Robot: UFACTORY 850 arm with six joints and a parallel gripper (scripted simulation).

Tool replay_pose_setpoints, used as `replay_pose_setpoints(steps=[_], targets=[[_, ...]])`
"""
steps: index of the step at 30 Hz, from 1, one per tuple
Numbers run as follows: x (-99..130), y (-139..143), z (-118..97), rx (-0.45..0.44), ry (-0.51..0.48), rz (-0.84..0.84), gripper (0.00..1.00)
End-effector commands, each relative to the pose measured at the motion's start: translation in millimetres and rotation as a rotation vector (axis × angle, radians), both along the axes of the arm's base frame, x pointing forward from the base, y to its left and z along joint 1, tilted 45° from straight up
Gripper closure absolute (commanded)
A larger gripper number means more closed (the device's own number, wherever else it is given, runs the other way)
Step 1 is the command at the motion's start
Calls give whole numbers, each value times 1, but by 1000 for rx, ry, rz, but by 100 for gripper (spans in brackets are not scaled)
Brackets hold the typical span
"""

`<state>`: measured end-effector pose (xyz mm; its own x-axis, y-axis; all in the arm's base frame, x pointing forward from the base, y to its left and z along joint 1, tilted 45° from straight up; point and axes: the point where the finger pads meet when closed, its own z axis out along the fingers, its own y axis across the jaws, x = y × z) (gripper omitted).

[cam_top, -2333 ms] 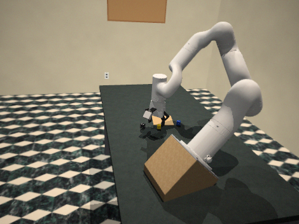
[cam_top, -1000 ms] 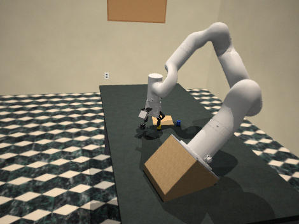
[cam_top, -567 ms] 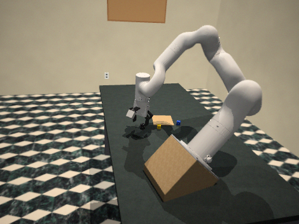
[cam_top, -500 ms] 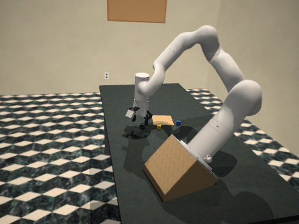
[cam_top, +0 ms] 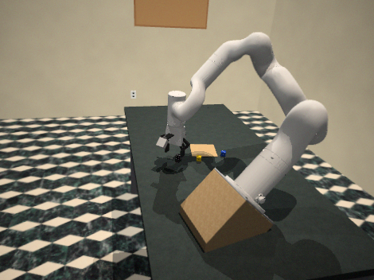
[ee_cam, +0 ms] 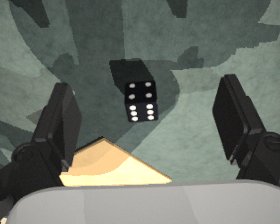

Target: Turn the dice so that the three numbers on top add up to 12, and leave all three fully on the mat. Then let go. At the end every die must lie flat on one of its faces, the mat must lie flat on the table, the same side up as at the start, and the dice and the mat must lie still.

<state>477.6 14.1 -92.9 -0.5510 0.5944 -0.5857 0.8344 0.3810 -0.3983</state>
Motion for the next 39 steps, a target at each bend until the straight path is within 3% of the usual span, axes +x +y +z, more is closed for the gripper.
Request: replay_pose_setpoints(steps=[1,26,33,39], targets=[[1,1,0,1,-1,1,0],[1,3,3,1,-1,1,0],[1,20,20,1,-1,1,0],[2,54,53,1,-1,1,0]])
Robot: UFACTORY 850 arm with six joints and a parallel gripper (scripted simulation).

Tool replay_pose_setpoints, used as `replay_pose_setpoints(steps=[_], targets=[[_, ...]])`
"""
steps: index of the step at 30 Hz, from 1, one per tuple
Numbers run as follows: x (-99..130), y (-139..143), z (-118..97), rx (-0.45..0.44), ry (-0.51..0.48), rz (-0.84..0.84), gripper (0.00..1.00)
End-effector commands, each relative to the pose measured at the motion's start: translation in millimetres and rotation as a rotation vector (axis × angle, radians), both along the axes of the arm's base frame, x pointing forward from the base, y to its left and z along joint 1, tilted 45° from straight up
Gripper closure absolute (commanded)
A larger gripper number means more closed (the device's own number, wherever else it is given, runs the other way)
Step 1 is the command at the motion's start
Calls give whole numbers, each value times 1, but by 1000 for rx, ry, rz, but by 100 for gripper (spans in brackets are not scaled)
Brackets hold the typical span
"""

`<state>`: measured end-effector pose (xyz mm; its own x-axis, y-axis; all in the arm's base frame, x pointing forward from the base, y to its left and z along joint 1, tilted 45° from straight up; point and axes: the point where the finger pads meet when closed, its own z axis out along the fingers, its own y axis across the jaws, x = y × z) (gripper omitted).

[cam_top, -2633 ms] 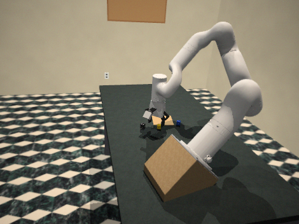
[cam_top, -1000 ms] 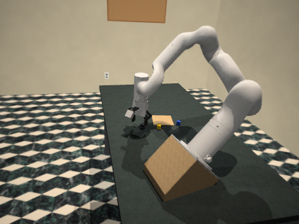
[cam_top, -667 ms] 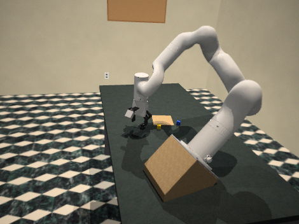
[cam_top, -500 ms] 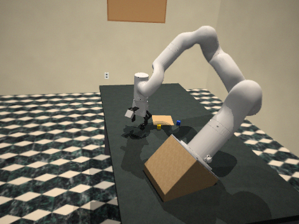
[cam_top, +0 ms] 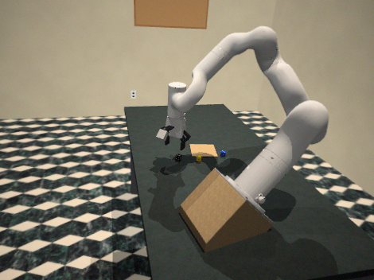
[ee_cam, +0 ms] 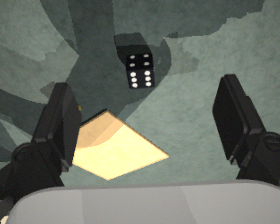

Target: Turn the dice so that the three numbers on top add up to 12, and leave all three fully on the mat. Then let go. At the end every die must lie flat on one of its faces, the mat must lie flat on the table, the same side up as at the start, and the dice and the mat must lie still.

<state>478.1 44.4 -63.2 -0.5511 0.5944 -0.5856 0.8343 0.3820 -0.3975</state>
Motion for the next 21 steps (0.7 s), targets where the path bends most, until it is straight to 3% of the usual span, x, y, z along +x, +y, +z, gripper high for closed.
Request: replay_pose_setpoints(steps=[1,6,18,21], targets=[[1,28,29,0,-1,0,0],[1,43,44,0,-1,0,0],[2,44,46,0,0,1,0],[7,21,72,6,35,35,0]])
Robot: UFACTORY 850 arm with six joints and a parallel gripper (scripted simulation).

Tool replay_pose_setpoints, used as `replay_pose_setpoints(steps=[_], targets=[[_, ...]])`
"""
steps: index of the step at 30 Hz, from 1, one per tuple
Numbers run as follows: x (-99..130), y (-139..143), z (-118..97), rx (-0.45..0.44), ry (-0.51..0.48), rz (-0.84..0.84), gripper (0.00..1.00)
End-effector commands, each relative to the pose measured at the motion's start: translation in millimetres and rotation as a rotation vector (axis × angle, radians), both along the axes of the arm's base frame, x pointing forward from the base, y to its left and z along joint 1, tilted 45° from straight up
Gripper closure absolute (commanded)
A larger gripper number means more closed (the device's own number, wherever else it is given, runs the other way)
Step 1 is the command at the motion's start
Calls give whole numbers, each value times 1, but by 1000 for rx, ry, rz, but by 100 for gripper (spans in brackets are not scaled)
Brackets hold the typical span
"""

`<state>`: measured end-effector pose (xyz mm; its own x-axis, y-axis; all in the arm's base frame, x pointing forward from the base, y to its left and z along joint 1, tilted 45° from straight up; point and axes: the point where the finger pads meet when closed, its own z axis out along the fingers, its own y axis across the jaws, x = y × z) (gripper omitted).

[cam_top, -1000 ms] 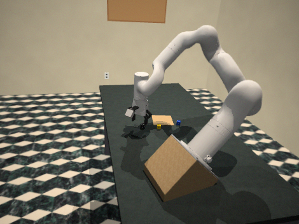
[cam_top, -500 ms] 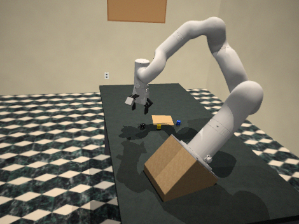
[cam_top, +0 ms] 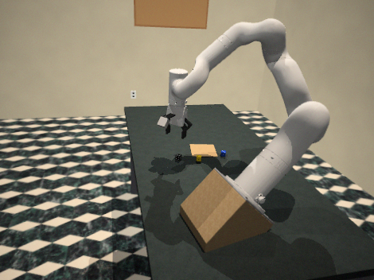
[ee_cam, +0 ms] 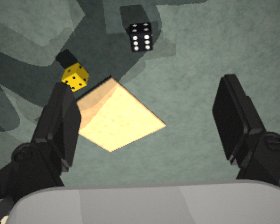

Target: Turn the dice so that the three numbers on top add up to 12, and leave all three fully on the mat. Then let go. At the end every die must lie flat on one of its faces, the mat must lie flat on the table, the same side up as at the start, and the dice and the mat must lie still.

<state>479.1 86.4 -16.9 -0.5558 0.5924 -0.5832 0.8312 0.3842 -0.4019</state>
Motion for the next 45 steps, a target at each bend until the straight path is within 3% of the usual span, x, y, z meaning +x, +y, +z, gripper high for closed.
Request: replay_pose_setpoints(steps=[1,3,4,7,8,10,11,14,15,17,18,20,21,24,27,45], targets=[[9,-39,44,9,55,57,0],[9,-39,44,9,55,57,0],[10,-60,66,12,86,88,0],[10,-61,67,12,86,88,0],[8,-86,91,14,119,123,0],[8,-86,91,14,119,123,0],[5,-107,111,15,154,158,0],[4,-112,115,15,154,158,0],[-2,-137,138,14,188,192,0],[-2,-137,138,14,188,192,0],[-10,-158,156,12,218,223,0],[-10,-159,157,12,218,223,0],[-18,-177,172,10,243,247,0],[-18,-177,172,10,243,247,0],[-31,-200,192,6,278,280,0],[-31,-201,192,6,278,280,0]])
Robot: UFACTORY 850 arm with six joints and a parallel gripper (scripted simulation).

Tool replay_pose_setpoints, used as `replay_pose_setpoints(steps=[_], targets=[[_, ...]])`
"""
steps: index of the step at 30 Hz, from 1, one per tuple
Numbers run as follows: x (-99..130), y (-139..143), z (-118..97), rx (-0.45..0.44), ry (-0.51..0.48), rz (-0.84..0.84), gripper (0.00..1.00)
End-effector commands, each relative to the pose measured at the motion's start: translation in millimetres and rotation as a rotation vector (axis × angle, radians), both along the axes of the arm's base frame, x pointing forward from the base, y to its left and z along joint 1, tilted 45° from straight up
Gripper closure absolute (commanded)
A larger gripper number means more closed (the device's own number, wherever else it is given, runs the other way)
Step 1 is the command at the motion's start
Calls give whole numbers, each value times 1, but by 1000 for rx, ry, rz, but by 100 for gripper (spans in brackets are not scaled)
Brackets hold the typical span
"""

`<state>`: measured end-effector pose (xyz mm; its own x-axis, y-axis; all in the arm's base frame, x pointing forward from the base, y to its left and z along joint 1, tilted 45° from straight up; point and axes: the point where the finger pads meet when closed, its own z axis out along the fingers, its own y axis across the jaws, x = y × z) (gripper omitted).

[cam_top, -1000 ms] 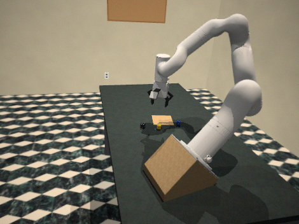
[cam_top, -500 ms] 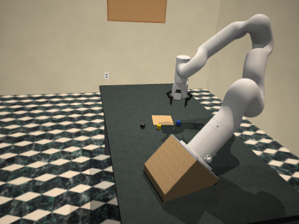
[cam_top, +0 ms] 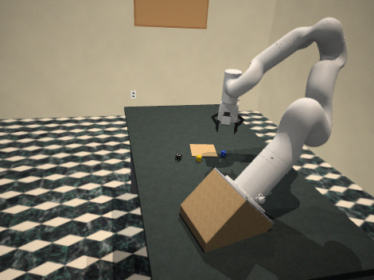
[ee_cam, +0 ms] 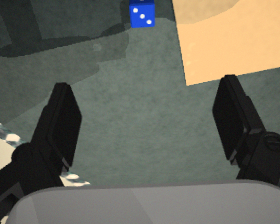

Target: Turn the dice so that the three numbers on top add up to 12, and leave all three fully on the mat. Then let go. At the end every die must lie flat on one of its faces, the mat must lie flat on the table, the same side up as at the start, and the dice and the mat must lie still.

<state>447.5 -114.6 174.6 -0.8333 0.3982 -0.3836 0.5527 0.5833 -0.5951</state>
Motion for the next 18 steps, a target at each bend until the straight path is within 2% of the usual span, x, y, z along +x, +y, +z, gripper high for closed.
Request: replay_pose_setpoints(steps=[1,6,10,13,15,18], targets=[[1,0,1,0,-1,0,0],[1,-1,0,1,29,31,0],[1,-5,-4,2,142,143,0],[1,-5,-4,2,160,162,0],[0,-8,-6,3,232,233,0],[0,-10,-8,4,284,285,0]])
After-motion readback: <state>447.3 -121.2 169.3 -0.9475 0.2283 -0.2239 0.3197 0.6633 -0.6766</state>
